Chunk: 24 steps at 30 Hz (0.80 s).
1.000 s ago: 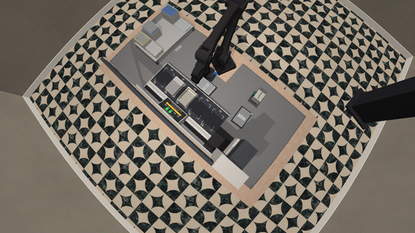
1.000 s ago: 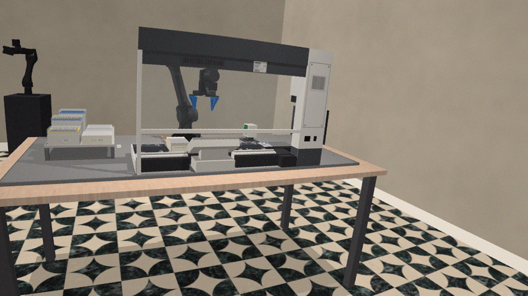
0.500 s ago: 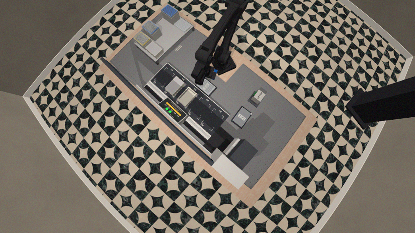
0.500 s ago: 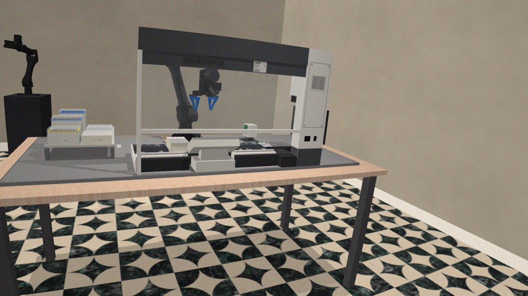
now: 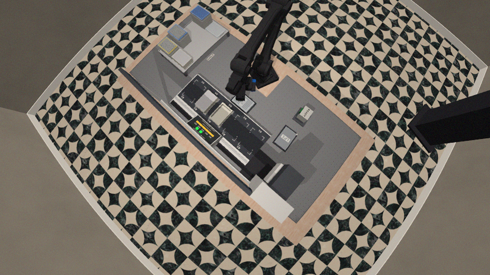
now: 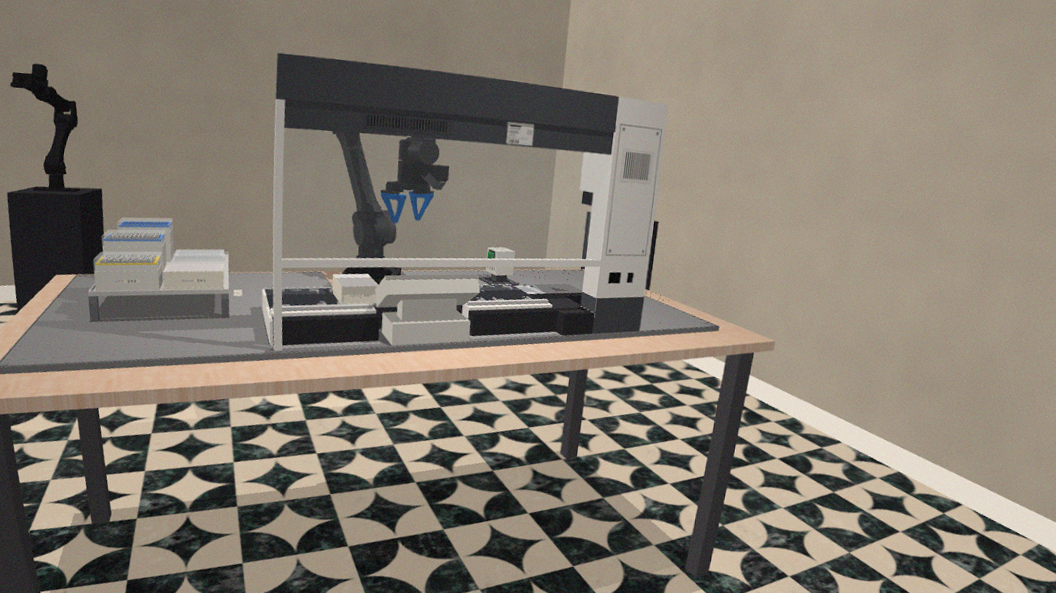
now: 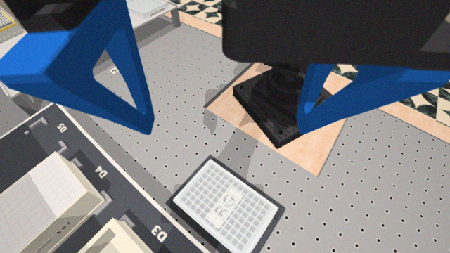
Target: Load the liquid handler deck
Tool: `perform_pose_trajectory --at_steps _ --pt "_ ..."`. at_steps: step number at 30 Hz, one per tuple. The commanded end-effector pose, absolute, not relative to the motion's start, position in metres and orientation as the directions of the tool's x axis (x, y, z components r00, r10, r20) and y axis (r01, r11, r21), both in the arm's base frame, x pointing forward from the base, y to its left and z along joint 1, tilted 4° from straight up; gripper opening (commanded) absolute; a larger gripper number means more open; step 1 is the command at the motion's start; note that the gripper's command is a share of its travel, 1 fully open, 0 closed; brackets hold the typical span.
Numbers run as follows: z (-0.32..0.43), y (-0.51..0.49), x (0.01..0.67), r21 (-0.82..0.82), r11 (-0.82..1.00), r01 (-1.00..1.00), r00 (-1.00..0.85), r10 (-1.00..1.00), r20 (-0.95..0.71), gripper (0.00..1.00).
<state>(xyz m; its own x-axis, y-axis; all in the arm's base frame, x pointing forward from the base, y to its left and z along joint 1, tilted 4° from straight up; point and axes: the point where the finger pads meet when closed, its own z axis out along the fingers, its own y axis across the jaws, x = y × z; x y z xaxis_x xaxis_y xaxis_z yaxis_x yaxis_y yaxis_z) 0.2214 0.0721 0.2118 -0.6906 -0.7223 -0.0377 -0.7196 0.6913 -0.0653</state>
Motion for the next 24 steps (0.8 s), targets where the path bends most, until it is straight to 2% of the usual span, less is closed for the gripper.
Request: perform_pose_trajectory --at_steps 1,24 --pt "0.2226 0.0745 0.2291 -0.086 0.627 -0.775 -0.624 -0.779 -0.061 1.00" --pt "0.2214 0.0743 0.2273 -0.100 0.287 -0.953 -0.286 -0.958 -0.022 1.00"
